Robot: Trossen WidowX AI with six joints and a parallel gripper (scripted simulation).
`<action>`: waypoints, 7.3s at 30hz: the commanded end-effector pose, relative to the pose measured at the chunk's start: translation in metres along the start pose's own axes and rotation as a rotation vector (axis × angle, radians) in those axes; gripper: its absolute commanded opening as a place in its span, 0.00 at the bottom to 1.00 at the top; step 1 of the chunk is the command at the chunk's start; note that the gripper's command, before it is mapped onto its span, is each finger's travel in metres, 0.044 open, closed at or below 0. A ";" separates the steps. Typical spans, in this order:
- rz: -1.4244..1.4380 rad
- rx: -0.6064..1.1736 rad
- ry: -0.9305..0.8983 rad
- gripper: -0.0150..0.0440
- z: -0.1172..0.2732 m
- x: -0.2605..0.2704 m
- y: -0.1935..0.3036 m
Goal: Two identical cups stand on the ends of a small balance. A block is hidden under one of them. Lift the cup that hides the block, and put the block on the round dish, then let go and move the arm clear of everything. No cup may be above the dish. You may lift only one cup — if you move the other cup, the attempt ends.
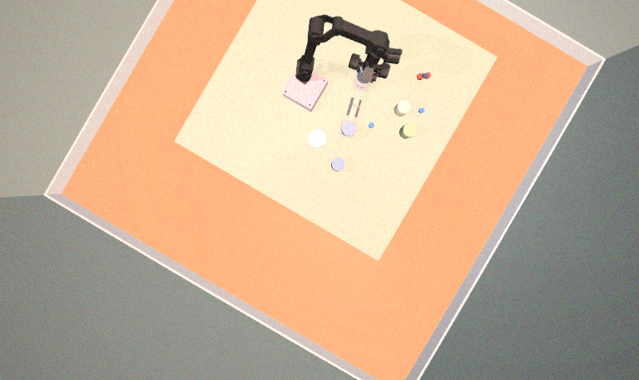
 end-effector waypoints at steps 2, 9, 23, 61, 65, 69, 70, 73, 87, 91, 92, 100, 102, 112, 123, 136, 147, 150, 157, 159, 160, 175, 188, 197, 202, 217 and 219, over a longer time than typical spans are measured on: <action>0.011 0.013 -0.027 0.25 0.014 0.002 0.003; 0.011 0.013 -0.027 0.25 0.023 0.001 0.003; 0.011 0.013 -0.027 0.25 0.041 -0.002 0.002; 0.005 0.008 -0.009 0.25 0.050 -0.006 0.001; 0.005 0.008 -0.009 0.25 0.050 -0.006 0.001; 0.005 0.008 -0.009 0.25 0.050 -0.006 0.001; 0.005 0.008 -0.009 0.25 0.050 -0.006 0.001; 0.005 0.008 -0.009 0.25 0.050 -0.006 0.001; 0.005 0.008 -0.009 0.25 0.050 -0.006 0.001; 0.005 0.008 -0.009 0.25 0.050 -0.006 0.001; 0.005 0.008 -0.009 0.25 0.050 -0.006 0.001; 0.007 0.012 -0.018 0.25 0.016 -0.004 0.046; 0.008 0.014 -0.020 0.25 0.006 -0.006 0.060; 0.012 0.023 -0.025 0.25 -0.040 -0.023 0.116; 0.012 0.024 -0.025 0.25 -0.072 -0.022 0.117; 0.012 0.024 -0.025 0.25 -0.089 -0.021 0.117; 0.017 0.021 -0.025 0.52 -0.092 -0.021 0.117; 0.017 0.021 -0.025 0.65 -0.092 -0.021 0.117; 0.017 0.021 -0.025 0.97 -0.089 -0.021 0.117; 0.015 0.022 -0.025 1.00 -0.066 -0.021 0.117; 0.013 0.023 -0.025 1.00 -0.051 -0.021 0.116; 0.235 0.010 -0.029 0.69 0.002 -0.005 0.013; 0.287 0.008 -0.028 0.69 0.007 -0.006 -0.010; 0.287 0.008 -0.028 0.69 -0.009 -0.005 -0.010; 0.287 0.008 -0.028 0.69 -0.017 -0.005 -0.010; 0.287 0.008 -0.028 0.69 -0.040 -0.005 -0.010; 0.287 0.008 -0.028 0.65 -0.040 -0.005 -0.010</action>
Point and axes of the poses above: the point midway between the two fingers, 35 mm back from their tips, its own z axis back along the fingers, its own x axis across the jaws, y = z × x, the point moved 6 cm from there along z, back along the fingers, and after that the axes turned 5 degrees about z, right-handed, at the moved point
